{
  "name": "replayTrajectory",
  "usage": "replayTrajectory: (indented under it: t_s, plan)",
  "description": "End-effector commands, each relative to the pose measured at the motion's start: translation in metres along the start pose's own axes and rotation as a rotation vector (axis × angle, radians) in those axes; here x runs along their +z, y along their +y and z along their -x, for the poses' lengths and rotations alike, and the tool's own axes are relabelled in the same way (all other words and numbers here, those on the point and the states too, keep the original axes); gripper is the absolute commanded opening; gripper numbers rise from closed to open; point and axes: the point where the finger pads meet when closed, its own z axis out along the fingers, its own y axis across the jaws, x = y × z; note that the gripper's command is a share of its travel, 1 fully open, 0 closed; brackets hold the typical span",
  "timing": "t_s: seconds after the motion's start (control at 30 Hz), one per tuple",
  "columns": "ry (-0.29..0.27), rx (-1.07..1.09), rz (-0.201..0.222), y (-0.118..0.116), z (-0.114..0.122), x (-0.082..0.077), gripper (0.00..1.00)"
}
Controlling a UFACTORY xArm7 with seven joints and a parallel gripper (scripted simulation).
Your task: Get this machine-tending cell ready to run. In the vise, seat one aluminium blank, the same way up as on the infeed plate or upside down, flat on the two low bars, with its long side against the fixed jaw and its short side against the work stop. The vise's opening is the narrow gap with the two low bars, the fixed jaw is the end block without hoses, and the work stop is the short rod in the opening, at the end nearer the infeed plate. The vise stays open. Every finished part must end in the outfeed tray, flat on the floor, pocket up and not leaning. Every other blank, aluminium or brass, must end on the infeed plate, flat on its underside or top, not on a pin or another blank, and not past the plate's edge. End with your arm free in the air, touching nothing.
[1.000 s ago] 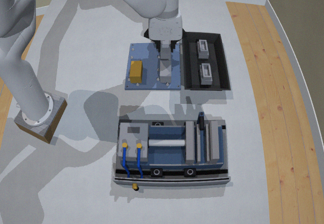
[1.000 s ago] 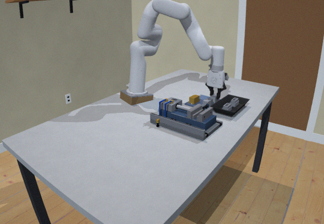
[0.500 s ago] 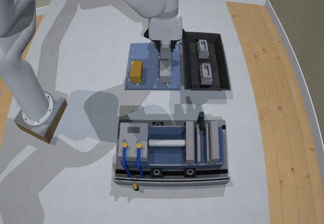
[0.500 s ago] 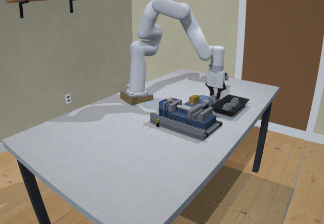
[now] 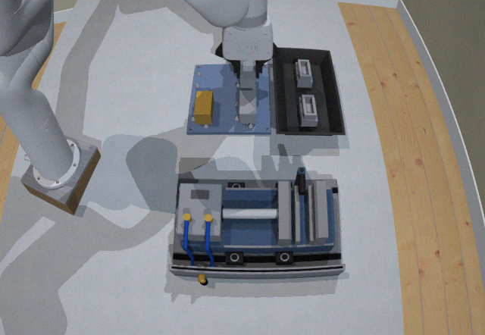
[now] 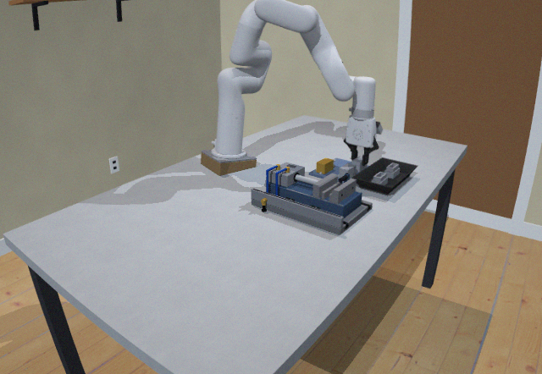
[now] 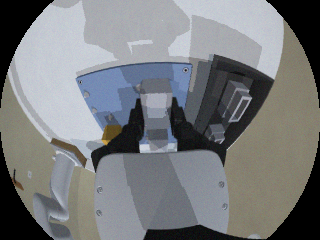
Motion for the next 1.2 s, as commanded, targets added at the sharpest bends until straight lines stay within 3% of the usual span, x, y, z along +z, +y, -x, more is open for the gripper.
replayTrajectory:
  t_s: [0.0,0.33,0.8,0.87,1.17]
  plan:
    - [0.001,0.0,0.004,0.001,-0.001,-0.002,0.0]
    - [0.001,0.0,0.004,0.001,-0.001,-0.017,0.0]
    - [0.001,0.0,0.004,0.001,-0.001,-0.076,0.0]
    - [0.001,0.0,0.004,0.001,-0.001,-0.076,0.0]
    - [0.001,0.0,0.004,0.001,0.0,-0.108,0.0]
